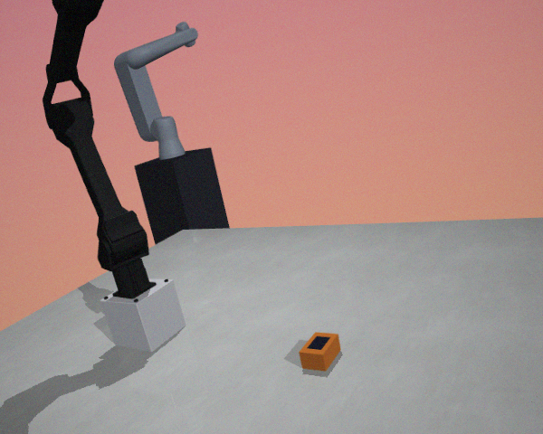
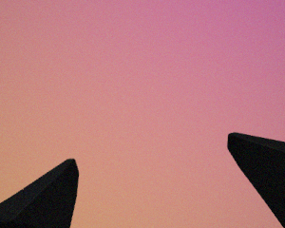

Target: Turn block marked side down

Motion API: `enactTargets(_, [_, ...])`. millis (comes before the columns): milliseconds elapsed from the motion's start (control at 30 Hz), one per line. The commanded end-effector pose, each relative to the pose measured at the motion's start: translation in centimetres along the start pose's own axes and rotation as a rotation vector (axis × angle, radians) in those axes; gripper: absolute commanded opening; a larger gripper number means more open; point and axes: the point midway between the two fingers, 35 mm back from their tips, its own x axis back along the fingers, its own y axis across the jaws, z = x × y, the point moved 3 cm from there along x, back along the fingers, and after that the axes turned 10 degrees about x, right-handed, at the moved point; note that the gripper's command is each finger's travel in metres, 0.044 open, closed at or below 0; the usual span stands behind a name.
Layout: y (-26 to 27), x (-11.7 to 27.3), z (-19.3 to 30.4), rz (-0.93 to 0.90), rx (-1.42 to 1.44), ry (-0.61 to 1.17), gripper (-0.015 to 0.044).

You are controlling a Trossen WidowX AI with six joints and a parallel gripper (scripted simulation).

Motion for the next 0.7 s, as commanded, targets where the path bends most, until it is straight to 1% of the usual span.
enactTargets(0, [5.5, -0.7, -1.5, -0.134, 0.025, -0.057, 0.044])
enactTargets(167, [13.6, -0.7, -2.9, -0.347, 0.042, -0.106, 0.044])
enactTargets(333, [21.6, 0.6, -3.4, -0.574, 0.056, -0.122, 0.044])
enactTargets(500, [29.4, 3.3, -2.9, -0.812, 0.07, -0.098, 0.044])
enactTargets(667, [36.3, 7.0, -1.5, -1.051, 0.09, -0.029, 0.044])
